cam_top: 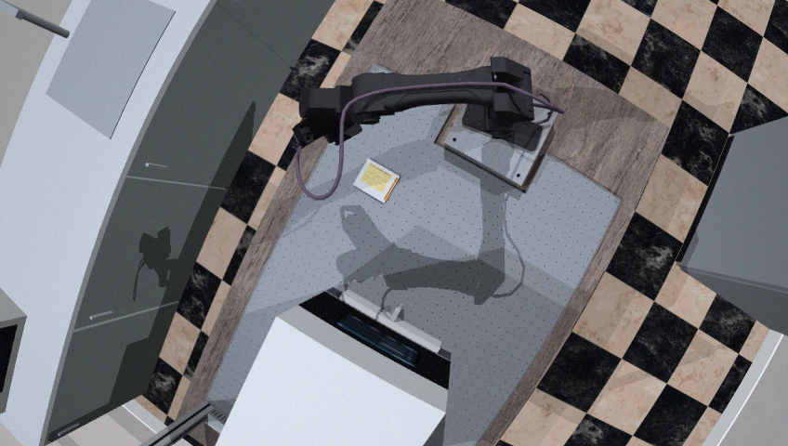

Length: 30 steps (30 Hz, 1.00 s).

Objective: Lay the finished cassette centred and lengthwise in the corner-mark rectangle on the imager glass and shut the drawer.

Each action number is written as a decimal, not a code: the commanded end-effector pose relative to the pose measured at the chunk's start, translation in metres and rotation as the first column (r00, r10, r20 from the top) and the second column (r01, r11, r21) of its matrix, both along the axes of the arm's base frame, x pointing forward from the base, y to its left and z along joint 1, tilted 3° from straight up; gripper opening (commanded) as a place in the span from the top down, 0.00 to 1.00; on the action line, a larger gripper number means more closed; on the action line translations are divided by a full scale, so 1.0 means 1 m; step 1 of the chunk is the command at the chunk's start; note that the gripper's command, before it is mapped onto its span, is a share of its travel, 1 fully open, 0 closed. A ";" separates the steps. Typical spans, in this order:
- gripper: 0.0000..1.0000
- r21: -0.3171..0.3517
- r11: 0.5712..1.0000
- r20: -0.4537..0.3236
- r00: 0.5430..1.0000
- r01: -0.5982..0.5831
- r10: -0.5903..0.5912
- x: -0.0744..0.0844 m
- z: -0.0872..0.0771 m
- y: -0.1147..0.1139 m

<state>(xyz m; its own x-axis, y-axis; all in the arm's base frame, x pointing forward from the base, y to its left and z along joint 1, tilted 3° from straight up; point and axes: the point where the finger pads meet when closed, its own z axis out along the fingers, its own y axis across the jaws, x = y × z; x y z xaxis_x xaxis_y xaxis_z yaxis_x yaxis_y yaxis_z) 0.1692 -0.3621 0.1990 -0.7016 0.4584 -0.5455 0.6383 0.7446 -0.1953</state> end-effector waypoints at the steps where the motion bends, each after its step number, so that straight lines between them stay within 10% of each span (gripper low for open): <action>1: 0.65 0.022 1.000 -0.001 1.000 0.014 -0.014 0.006 -0.001 0.019; 30: 0.65 0.210 0.963 -0.053 0.982 -0.166 0.181 0.077 -0.030 0.113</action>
<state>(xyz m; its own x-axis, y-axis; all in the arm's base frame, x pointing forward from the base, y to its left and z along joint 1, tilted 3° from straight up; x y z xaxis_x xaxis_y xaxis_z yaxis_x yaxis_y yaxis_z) 0.2473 -0.2660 0.1672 -0.8180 0.4054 -0.4081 0.4732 0.8776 -0.0767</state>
